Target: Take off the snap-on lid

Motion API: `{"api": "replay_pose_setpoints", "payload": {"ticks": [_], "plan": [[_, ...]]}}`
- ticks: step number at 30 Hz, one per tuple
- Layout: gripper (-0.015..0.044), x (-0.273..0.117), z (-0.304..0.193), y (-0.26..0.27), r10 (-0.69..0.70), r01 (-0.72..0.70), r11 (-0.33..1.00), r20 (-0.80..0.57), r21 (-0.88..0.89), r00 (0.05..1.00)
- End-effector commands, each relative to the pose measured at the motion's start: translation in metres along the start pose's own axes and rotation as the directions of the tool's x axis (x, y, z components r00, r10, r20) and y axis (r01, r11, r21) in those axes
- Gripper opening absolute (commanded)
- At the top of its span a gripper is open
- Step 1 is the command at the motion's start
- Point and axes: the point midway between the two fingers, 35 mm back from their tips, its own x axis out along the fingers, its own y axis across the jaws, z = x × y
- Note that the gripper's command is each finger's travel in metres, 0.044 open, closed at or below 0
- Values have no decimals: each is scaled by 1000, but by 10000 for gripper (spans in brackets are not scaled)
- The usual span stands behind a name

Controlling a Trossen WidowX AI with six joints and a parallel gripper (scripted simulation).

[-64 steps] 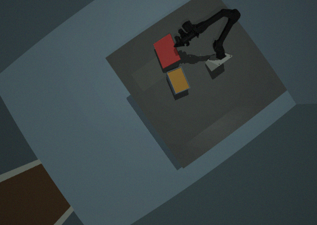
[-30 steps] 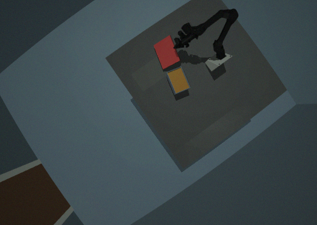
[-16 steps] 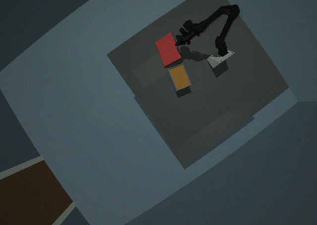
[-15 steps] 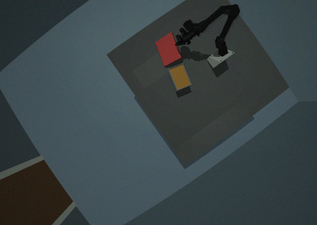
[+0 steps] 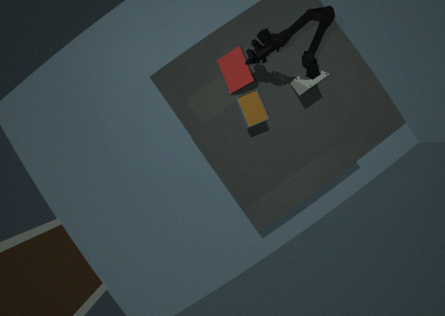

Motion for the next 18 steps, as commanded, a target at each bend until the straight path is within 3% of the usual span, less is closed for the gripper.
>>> {"api": "replay_pose_setpoints", "payload": {"ticks": [1,18], "plan": [[0,3,-3,-6,-10,10,1000,-10,-5,1000],[0,12,-4,-17,-10,10,1000,-9,-5,1000]]}}
